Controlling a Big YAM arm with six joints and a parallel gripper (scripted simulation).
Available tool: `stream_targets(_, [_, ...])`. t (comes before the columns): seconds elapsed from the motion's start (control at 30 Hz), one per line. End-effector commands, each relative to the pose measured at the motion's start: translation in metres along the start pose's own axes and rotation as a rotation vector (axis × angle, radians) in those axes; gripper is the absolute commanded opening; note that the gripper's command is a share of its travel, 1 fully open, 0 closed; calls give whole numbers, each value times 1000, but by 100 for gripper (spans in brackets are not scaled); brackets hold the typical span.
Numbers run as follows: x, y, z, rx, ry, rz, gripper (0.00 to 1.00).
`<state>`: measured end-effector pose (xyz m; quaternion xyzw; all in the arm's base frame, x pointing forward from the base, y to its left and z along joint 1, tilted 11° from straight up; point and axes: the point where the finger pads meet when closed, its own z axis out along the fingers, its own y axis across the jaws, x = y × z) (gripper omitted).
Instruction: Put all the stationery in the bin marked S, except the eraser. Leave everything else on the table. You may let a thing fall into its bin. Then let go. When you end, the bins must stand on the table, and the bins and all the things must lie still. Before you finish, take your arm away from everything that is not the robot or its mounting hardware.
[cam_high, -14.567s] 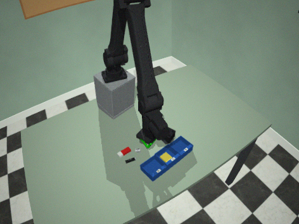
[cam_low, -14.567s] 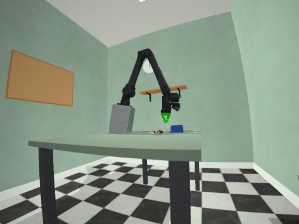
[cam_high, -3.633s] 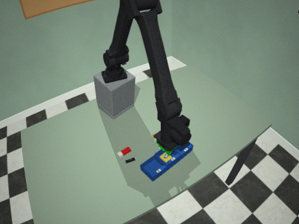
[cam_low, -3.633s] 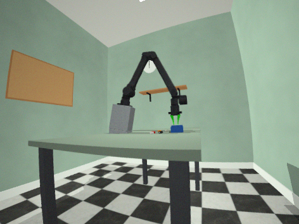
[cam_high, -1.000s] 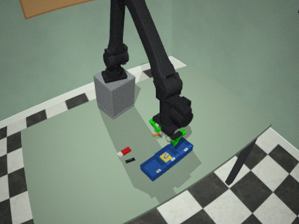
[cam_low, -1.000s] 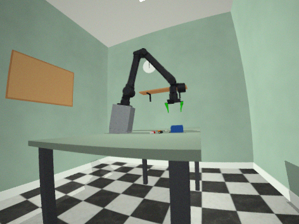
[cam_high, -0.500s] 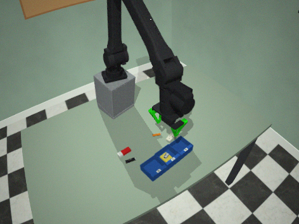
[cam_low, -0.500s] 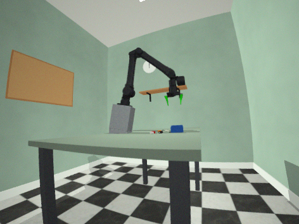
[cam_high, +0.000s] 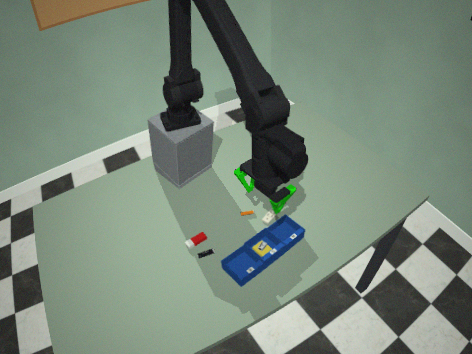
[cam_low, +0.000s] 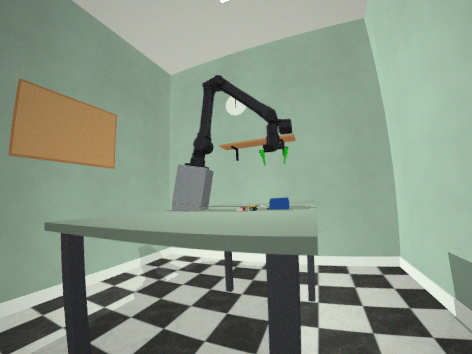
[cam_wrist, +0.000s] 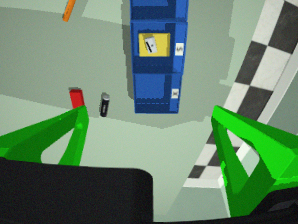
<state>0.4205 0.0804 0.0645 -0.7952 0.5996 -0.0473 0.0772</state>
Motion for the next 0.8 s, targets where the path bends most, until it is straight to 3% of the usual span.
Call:
stream_targets(0.0, [6, -27, -20, 52, 1, -2, 100])
stream_targets(0.77, [6, -28, -18, 45, 0, -1, 100])
